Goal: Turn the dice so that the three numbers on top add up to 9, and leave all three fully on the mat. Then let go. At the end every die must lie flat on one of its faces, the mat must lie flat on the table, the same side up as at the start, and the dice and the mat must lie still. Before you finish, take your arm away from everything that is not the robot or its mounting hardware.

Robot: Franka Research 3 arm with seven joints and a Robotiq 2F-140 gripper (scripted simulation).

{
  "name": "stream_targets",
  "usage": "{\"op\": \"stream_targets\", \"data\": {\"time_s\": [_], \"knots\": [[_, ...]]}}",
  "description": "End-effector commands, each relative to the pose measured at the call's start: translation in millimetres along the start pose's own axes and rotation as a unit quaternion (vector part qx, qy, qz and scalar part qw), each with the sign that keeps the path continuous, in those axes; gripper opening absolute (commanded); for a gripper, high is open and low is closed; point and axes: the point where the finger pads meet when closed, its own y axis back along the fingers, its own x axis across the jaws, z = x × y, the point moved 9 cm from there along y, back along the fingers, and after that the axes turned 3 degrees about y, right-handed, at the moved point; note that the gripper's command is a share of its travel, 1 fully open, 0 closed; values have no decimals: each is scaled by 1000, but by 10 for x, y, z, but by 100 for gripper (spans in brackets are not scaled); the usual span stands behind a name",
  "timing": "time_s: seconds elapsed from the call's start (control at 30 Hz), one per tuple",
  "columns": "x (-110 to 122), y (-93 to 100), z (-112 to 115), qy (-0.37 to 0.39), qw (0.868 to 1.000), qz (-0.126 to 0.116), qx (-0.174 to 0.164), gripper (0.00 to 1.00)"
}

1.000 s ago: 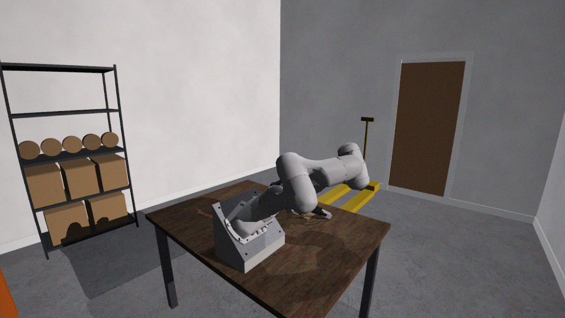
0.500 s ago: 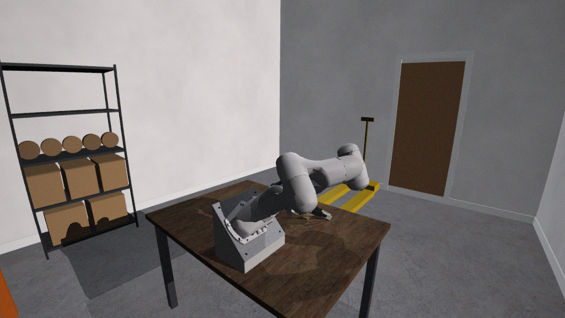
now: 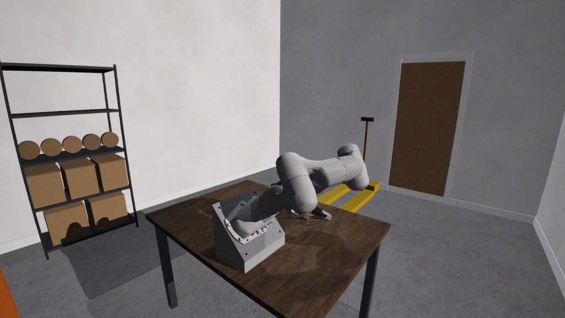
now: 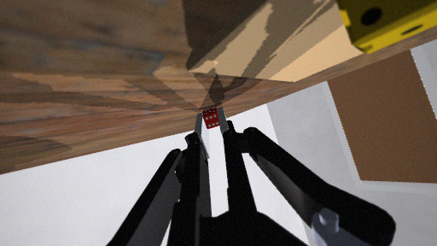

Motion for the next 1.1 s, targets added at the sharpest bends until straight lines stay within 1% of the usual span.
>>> {"op": "stream_targets", "data": {"time_s": [0.0, 0.67, 0.7, 0.77, 0.8, 0.93, 0.97, 1.03, 1.07], "knots": [[6, -3, -19, -2, 1000, 1, 2, 9], [6, -3, -19, -2, 1000, 1, 2, 9], [6, -3, -19, -2, 1000, 1, 2, 12], [6, -3, -19, -2, 1000, 1, 2, 12], [6, -3, -19, -2, 1000, 1, 2, 14], [6, -3, -19, -2, 1000, 1, 2, 14], [6, -3, -19, -2, 1000, 1, 2, 17], [6, -3, -19, -2, 1000, 1, 2, 17], [6, -3, -19, -2, 1000, 1, 2, 19]]}}
